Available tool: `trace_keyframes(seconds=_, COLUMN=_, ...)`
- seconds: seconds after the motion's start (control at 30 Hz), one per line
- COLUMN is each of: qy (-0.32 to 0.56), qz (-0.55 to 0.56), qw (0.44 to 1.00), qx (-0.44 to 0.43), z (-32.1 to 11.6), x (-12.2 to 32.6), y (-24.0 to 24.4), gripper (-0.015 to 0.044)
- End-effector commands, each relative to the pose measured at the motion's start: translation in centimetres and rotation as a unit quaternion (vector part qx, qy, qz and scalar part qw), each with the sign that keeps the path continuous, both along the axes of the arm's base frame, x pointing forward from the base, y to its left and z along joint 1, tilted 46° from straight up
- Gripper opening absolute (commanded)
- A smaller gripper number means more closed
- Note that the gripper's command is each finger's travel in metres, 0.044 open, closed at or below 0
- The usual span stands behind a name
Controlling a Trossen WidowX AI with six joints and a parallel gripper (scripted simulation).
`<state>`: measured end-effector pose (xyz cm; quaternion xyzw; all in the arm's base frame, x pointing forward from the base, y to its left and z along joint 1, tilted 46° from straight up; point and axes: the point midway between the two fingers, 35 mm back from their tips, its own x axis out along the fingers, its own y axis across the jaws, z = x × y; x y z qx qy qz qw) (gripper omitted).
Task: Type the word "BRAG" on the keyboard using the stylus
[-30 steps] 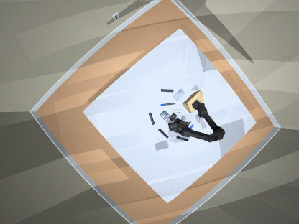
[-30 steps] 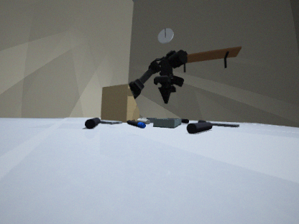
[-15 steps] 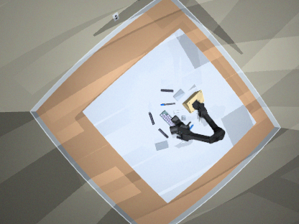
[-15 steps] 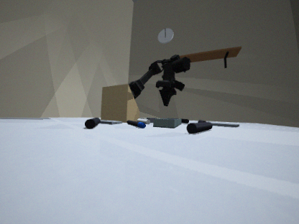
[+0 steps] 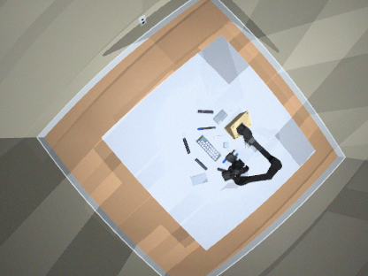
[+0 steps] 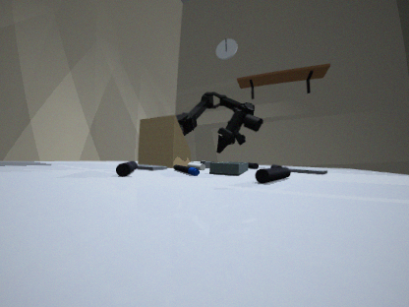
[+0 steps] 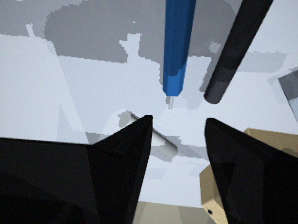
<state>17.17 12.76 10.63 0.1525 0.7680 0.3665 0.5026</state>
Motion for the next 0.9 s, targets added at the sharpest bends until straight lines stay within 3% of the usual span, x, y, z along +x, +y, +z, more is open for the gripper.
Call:
trace_keyframes(seconds=0.0, qy=0.006, qz=0.004, qw=1.0, qx=-0.004, z=0.2, x=-0.3, y=0.2, gripper=0.015)
trace_keyframes(seconds=0.87, qy=0.006, qz=0.004, qw=1.0, qx=-0.004, z=-1.3, x=0.0, y=1.7, gripper=0.015)
